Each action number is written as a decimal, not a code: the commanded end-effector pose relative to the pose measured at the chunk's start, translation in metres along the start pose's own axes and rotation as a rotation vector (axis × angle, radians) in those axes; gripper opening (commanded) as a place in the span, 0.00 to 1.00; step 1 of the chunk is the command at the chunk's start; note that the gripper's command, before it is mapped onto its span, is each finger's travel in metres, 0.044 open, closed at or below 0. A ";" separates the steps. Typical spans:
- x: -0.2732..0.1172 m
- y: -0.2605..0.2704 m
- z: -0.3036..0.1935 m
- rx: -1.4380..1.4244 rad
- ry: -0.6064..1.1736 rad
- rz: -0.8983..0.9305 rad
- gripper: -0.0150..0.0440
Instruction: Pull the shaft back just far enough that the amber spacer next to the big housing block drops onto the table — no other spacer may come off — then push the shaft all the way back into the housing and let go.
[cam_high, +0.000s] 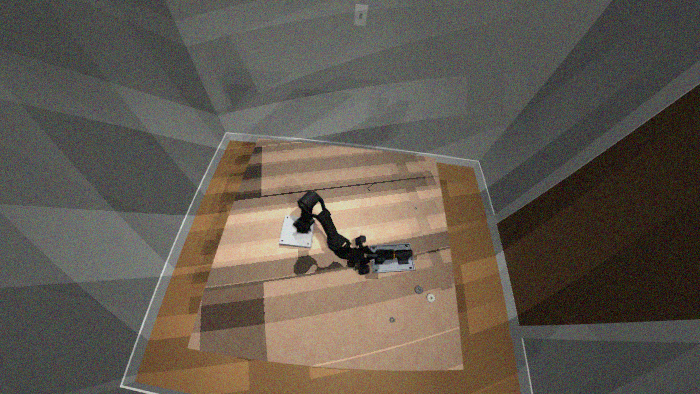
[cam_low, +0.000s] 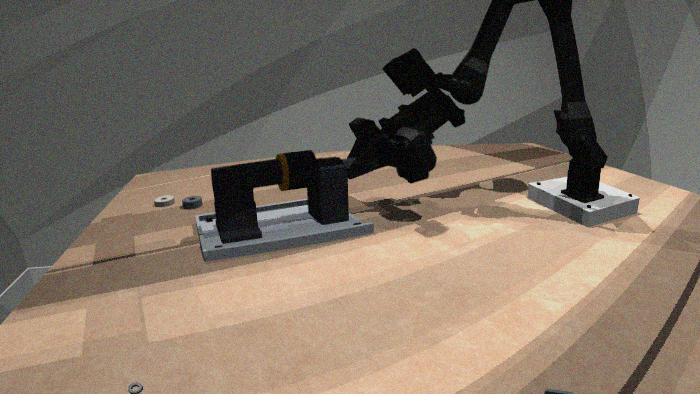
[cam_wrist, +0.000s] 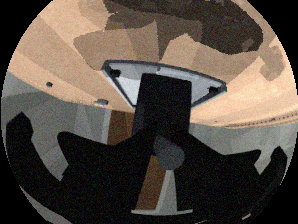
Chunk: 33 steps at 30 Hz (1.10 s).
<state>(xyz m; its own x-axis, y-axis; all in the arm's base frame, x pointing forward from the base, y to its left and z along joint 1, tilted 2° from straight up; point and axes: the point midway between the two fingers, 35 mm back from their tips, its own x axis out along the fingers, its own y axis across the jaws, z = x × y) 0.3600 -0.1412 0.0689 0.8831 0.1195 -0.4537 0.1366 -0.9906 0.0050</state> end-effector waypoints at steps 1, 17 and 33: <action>0.000 0.000 0.000 0.000 0.000 0.000 0.30; -0.007 0.000 0.004 0.003 -0.001 0.003 0.25; -0.012 0.000 0.007 0.003 -0.002 0.003 0.25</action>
<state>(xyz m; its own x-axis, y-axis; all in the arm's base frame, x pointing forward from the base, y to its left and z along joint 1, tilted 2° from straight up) 0.3475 -0.1430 0.0675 0.8827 0.1178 -0.4549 0.1321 -0.9912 -0.0003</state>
